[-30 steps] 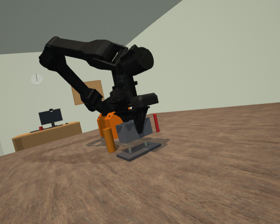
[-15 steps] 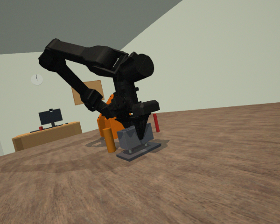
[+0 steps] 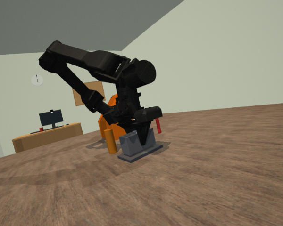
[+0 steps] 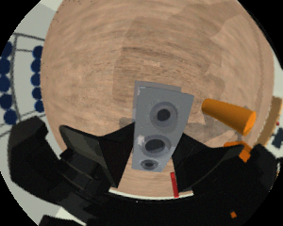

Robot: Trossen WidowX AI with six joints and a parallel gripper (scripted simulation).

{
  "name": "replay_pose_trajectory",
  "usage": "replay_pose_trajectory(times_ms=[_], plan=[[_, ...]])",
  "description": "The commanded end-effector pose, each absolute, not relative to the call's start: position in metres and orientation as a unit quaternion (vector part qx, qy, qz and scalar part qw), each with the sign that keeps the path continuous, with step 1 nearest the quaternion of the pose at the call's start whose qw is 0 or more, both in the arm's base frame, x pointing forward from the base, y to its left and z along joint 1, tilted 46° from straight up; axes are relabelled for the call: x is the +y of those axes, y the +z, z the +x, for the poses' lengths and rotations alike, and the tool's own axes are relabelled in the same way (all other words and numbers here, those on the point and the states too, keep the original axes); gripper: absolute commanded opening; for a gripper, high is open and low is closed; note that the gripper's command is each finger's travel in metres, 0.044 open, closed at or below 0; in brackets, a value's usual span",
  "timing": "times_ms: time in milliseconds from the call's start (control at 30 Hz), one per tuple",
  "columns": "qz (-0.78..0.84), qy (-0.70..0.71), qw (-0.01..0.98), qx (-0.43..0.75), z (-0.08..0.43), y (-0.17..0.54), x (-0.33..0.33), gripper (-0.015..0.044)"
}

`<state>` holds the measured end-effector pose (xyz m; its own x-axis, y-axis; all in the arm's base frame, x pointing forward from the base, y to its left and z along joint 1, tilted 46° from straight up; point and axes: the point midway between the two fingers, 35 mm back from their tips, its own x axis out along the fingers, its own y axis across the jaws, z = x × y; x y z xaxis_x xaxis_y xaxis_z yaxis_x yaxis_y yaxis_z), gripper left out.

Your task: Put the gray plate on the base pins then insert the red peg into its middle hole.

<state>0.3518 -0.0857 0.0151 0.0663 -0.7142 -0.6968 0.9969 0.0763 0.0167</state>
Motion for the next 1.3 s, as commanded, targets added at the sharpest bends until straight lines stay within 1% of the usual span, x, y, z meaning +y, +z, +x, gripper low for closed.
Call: replay_pose_trajectory(times_ms=[0, 567, 1100, 1133, 1267], plan=[[0.258, -0.629, 0.681, 0.272, 0.3513, 0.0133, -0.0871, 0.0000], [0.261, -0.629, 0.681, 0.271, 0.3514, 0.0139, -0.0866, 0.0000], [0.261, -0.629, 0.681, 0.271, 0.3514, 0.0139, -0.0866, 0.0420], [0.261, -0.629, 0.681, 0.271, 0.3514, 0.0139, -0.0866, 0.0440], [0.262, -0.628, 0.680, 0.272, 0.3531, 0.0212, -0.0773, 0.0440]])
